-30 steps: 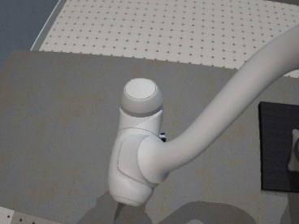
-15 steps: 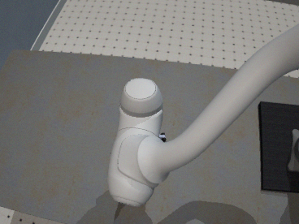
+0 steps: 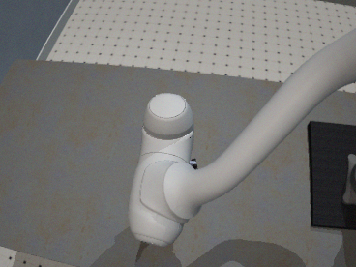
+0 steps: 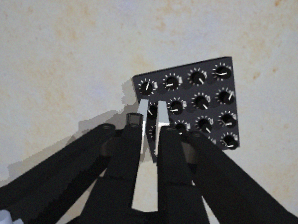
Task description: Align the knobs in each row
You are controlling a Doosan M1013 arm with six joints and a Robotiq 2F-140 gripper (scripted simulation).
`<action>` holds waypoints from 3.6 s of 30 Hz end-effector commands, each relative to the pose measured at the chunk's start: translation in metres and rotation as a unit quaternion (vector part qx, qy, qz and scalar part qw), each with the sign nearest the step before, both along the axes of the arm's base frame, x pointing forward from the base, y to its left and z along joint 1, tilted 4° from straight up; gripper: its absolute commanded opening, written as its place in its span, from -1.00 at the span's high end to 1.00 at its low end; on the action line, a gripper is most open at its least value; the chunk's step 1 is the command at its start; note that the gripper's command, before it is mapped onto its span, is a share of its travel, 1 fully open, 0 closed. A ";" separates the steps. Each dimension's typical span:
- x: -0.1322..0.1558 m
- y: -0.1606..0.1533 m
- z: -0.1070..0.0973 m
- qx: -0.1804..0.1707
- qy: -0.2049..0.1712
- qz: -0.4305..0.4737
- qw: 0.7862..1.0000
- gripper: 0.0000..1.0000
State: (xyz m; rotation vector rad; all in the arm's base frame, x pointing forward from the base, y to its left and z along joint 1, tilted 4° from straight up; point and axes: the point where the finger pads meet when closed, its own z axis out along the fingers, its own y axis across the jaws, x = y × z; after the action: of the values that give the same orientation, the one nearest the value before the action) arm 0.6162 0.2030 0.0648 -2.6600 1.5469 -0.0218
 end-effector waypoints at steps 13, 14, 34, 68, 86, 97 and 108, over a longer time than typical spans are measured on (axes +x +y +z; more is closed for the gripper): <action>0.000 0.000 0.000 0.000 0.000 0.000 1.000 0.90; 0.000 0.000 0.000 0.000 0.000 0.000 1.000 0.90; 0.000 0.000 0.000 0.001 0.001 -0.026 1.000 0.90; 0.000 0.000 0.000 0.016 0.017 -0.354 0.935 0.90; 0.000 0.000 0.000 0.020 0.022 -0.454 0.890 0.90; 0.000 0.000 0.000 0.021 0.023 -0.463 0.886 0.90; 0.000 0.000 0.000 0.021 0.023 -0.463 0.886 0.77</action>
State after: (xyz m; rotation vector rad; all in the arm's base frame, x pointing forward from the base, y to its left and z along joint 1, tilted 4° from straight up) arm 0.6162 0.2030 0.0647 -1.6403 2.6044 0.0267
